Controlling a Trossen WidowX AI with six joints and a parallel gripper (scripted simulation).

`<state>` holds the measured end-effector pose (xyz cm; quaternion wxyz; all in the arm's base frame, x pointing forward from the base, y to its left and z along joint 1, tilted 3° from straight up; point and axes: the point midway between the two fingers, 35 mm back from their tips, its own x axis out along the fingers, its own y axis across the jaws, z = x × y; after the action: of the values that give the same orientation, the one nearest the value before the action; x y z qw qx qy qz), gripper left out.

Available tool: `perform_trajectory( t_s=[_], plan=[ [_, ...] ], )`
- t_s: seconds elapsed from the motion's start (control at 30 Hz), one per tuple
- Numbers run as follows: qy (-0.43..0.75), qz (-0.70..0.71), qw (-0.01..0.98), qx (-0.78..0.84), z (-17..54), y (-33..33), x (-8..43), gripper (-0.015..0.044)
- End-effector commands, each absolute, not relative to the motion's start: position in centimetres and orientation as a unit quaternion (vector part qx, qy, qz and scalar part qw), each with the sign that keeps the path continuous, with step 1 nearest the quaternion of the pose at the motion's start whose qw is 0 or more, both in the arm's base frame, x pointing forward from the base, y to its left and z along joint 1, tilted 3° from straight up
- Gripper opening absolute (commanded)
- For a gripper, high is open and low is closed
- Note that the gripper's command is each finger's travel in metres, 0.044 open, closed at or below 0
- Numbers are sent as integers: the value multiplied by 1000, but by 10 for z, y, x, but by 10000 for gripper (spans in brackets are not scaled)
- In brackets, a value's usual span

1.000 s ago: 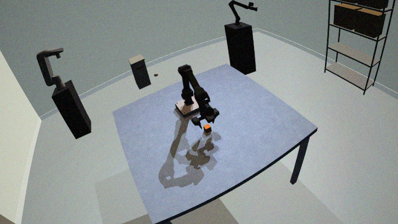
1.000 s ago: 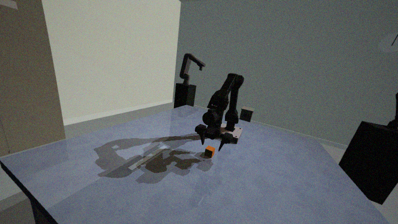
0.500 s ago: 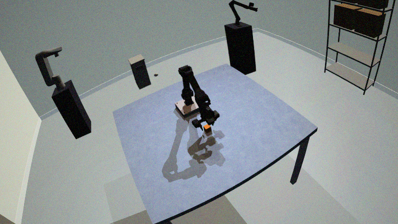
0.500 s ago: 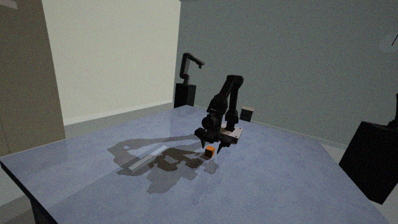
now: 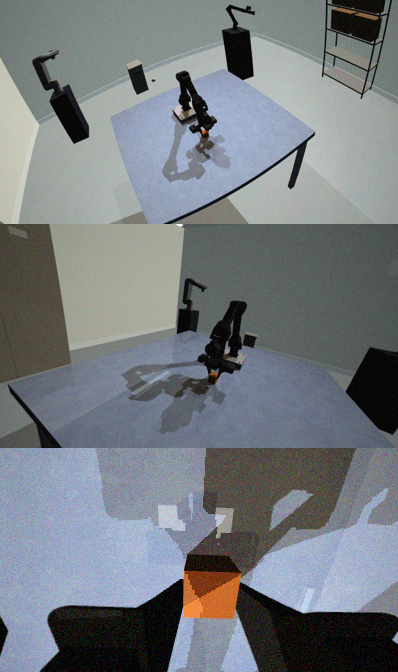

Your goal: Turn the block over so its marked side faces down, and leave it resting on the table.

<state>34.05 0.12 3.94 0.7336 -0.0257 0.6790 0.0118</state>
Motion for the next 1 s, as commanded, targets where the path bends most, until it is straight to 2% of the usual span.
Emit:
perform_trajectory(
  t_s=[0.0,0.23,0.33,0.37,0.63,0.97],
  plan=[
    [679,12,734,-27,39,1,341,130],
    [679,12,734,-27,39,1,341,84],
    [679,12,734,-27,50,1,340,5],
    [679,12,734,-27,58,1,340,0],
    [675,12,737,-27,68,1,339,0],
    [614,14,789,-25,63,1,341,0]
  ],
)
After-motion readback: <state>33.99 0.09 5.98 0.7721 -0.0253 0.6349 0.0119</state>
